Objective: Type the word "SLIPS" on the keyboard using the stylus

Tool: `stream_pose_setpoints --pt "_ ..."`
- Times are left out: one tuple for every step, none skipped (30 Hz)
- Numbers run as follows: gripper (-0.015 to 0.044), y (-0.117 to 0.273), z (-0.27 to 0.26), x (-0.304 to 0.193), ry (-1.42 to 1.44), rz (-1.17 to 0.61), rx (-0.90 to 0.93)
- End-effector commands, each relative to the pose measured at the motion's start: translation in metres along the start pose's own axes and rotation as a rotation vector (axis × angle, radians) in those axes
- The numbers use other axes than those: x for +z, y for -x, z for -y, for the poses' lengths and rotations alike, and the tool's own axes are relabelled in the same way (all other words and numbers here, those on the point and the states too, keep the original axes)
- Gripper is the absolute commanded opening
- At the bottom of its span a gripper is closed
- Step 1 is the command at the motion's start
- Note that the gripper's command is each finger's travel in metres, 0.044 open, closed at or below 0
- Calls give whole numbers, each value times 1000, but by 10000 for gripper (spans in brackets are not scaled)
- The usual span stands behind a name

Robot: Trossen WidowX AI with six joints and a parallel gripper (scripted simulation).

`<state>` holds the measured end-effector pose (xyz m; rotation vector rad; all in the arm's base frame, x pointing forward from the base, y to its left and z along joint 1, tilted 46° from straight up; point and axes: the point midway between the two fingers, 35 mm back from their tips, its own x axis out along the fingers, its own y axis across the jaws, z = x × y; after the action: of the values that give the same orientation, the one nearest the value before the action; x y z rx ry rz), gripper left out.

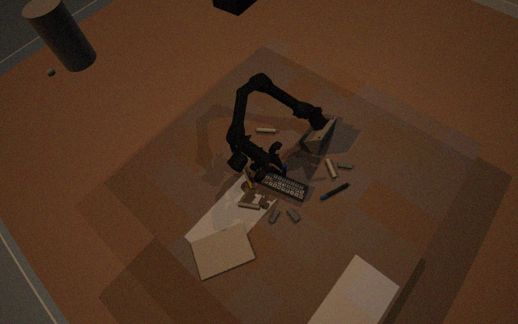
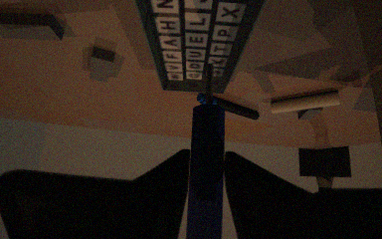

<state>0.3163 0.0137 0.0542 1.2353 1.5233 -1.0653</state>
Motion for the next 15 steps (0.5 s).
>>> stream_pose_setpoints --pt "0 -11 9 -7 -6 -6 -1" --pt "0 -13 11 -8 -6 -6 -1" --pt "0 -14 12 -9 -6 -7 -1" --pt "0 -15 12 -9 -7 -7 -1" --pt "0 -15 12 -9 -7 -7 -1" --pt "0 -15 12 -8 -7 -7 -1" --pt "0 -17 12 -6 -7 -7 -1" --pt "0 -18 12 -3 -7 -6 -1" --pt "0 -20 12 0 -7 -6 -1" --pt "0 -22 12 4 -7 -6 -1" --pt "0 -24 12 7 -7 -6 -1" --pt "0 -25 12 8 -7 -6 -1" --pt "0 -25 12 8 -7 -6 -1" --pt "0 -25 12 8 -7 -6 -1" --pt "0 -25 12 8 -7 -6 -1"
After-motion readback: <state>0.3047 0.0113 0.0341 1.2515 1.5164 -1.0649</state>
